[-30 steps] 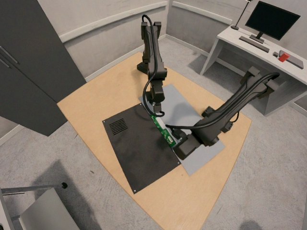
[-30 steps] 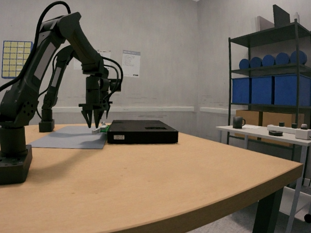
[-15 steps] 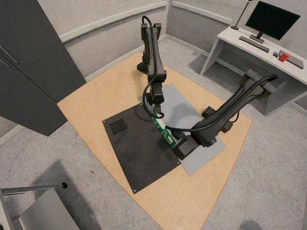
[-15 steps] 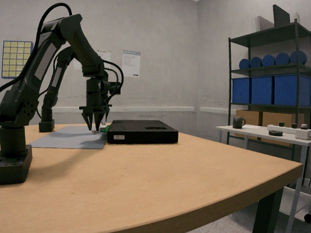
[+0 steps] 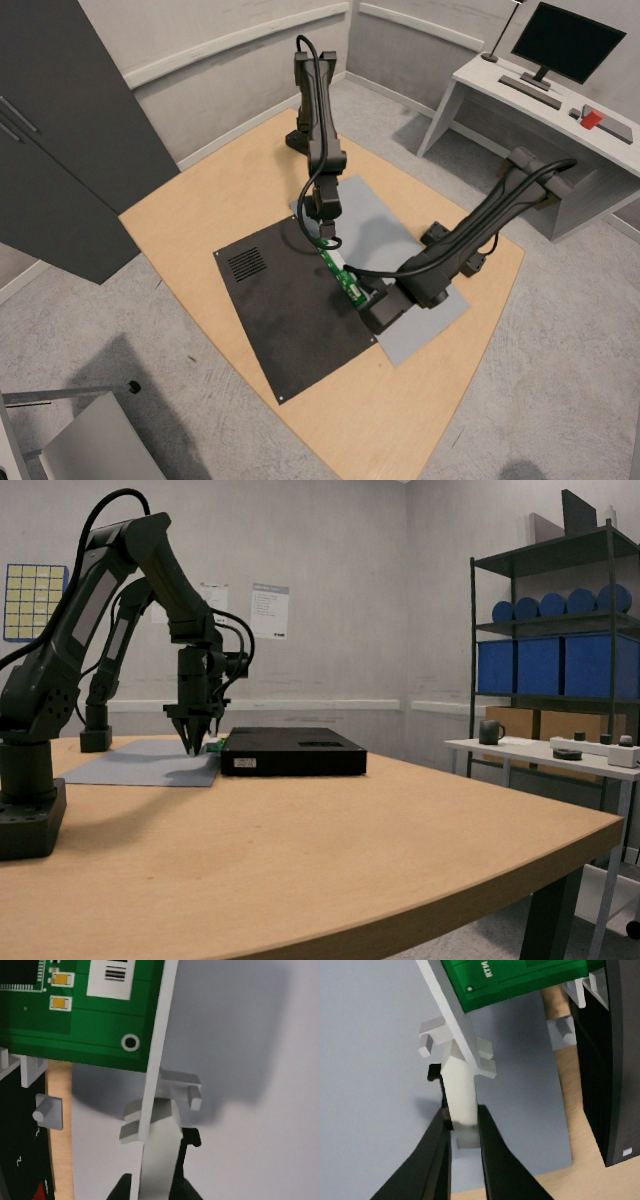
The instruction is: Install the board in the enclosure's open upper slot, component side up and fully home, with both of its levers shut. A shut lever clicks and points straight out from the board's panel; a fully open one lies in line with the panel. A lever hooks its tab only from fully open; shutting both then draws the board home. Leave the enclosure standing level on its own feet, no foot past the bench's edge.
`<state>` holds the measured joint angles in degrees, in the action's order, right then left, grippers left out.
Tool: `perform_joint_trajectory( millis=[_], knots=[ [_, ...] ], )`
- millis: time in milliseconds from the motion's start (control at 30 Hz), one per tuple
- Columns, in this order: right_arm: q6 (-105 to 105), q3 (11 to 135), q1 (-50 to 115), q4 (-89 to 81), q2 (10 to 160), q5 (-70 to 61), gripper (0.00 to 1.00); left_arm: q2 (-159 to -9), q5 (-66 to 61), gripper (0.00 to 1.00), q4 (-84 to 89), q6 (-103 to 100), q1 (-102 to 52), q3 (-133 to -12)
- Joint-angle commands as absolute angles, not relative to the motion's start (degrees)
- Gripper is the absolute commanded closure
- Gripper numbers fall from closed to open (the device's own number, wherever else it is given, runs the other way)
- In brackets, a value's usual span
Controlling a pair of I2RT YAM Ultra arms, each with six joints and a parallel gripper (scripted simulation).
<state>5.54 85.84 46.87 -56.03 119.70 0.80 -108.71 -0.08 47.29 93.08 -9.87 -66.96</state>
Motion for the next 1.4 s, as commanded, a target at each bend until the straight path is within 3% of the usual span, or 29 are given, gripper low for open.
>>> perform_joint_trajectory(
  millis=[0,367,467,1367],
  knots=[
    [5.4,85.0,46.6,-54.8,118.6,0.8,0.87,-108.6,-0.2,0.85,46.4,93.3,-8.9,-66.3],
    [5.5,85.6,46.6,-55.5,119.1,0.8,1.0,-108.3,-0.2,0.95,46.9,92.4,-9.6,-66.2],
    [8.3,84.8,46.2,-54.8,118.5,0.9,0.96,-108.3,-0.2,0.99,46.9,92.6,-9.6,-66.2],
    [22.9,86.0,45.0,-55.6,119.4,0.8,0.96,-108.4,-0.1,0.97,47.1,92.8,-9.6,-66.8]
  ],
)
